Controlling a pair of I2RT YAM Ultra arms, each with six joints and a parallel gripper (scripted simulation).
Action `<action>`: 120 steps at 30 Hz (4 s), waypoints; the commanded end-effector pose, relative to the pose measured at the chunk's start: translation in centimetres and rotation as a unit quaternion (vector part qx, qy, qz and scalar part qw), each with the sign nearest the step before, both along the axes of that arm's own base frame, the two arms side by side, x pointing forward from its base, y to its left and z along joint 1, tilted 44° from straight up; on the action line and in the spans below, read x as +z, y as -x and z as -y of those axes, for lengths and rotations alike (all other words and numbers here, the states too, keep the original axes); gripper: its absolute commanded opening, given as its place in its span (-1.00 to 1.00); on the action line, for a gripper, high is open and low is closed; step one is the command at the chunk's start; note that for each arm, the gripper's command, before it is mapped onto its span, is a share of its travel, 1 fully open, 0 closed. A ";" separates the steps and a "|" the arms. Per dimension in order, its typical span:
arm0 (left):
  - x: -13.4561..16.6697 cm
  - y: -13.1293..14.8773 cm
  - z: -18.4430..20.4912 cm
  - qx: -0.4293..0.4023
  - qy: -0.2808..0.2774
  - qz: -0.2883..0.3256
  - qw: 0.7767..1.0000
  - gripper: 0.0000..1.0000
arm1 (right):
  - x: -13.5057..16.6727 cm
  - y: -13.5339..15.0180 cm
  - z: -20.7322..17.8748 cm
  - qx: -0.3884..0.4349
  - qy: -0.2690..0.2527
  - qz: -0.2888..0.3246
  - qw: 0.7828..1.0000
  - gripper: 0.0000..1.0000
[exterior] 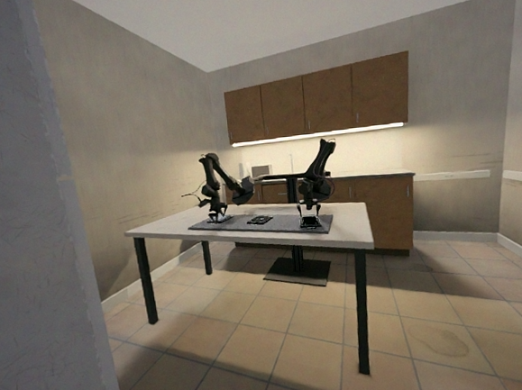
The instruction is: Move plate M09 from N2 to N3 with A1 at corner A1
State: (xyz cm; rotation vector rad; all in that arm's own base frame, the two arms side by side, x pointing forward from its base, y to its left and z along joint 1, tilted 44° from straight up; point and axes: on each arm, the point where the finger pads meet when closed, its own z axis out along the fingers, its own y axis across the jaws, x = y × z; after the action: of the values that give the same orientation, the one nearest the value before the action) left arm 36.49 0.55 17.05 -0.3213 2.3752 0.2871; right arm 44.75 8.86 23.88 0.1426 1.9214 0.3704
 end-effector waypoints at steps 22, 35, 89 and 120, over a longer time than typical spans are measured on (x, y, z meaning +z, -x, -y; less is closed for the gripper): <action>0.3 0.0 -0.1 0.002 -0.004 0.004 1.000 1.00 | -9.4 21.1 -22.5 0.246 0.312 0.219 0.891 1.00; 0.3 0.0 -0.1 0.002 -0.004 0.004 1.000 1.00 | -11.5 33.3 -23.4 0.348 0.368 0.309 0.805 1.00; -1.6 -1.6 -1.0 0.002 -0.004 0.004 1.000 0.74 | -12.7 38.1 -22.6 0.399 0.385 0.345 0.757 1.00; 0.1 0.9 4.4 0.067 0.009 0.031 0.997 0.61 | -12.7 38.1 -22.6 0.399 0.385 0.345 0.757 1.00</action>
State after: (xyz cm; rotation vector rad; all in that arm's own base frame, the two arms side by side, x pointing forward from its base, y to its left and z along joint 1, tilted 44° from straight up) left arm 35.64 -1.83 18.14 -0.4039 2.3168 0.2925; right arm 6.94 31.56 11.68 -1.2142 1.1604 0.1148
